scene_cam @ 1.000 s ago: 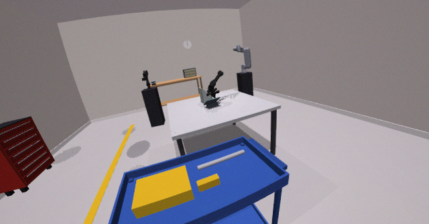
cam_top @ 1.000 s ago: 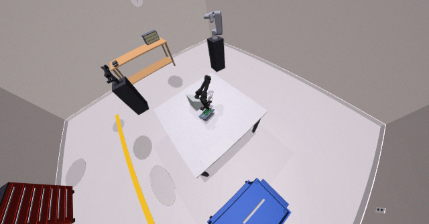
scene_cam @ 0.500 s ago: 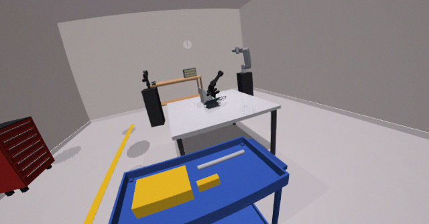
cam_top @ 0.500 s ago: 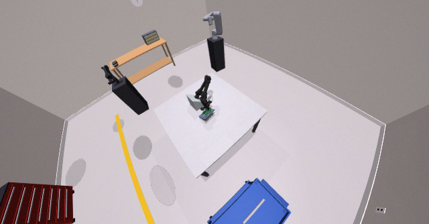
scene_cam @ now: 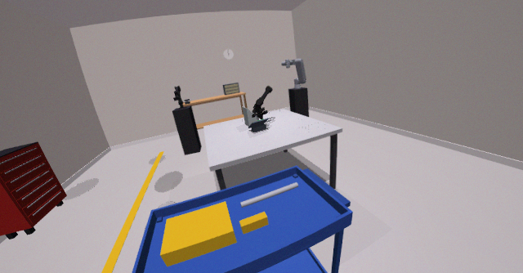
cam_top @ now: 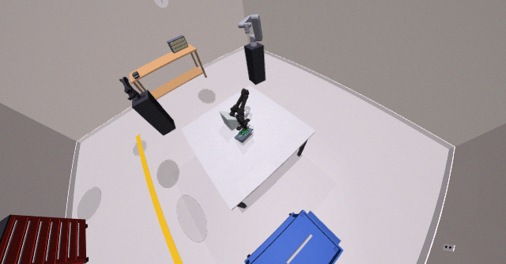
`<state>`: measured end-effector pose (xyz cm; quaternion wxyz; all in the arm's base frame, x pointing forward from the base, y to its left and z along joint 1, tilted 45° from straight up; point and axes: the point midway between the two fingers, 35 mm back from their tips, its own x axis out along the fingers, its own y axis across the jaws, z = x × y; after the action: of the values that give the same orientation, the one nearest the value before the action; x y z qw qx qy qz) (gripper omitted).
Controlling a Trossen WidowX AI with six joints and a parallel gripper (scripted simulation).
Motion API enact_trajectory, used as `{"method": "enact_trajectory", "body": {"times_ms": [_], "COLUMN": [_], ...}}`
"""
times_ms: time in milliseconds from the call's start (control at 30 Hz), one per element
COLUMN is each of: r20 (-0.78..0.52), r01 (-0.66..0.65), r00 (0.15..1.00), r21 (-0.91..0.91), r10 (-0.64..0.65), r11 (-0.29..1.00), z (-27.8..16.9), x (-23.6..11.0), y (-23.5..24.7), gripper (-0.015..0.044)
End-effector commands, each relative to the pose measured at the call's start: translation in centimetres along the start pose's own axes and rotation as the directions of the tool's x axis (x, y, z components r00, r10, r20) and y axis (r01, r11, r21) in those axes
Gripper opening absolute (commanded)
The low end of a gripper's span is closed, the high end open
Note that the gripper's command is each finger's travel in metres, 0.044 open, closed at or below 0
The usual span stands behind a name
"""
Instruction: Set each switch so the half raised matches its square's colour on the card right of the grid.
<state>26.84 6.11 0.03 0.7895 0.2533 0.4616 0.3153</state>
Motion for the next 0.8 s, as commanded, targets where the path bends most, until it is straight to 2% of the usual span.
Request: {"method": "enact_trajectory", "body": {"times_ms": [0, 67, 267, 500, 633, 767], "r20": [-0.002, 0.000, 0.020, 0.022, 0.021, 0.022], "r01": [0.006, 0.004, 0.010, 0.010, 0.011, 0.012], "r00": [1.000, 1.000, 1.000, 1.000, 1.000, 1.000], "r21": [0.005, 0.000, 0.005, 0.005, 0.005, 0.004], "r10": [-0.006, -0.004, -0.010, -0.010, -0.011, -0.012], "r11": [1.000, 1.000, 1.000, 1.000, 1.000, 1.000], "z": [-0.1, 0.0, -0.3, -0.4, -2.1, -2.2], "x": [0.1, -0.7, -6.3, -6.5, -6.5, -6.3], "y": [-0.1, -0.2, -0.2, -0.3, -2.5, -2.6], "gripper": [0.0000, 0.0000, 0.0000, 0.0000, 0.0000, 0.0000]}}
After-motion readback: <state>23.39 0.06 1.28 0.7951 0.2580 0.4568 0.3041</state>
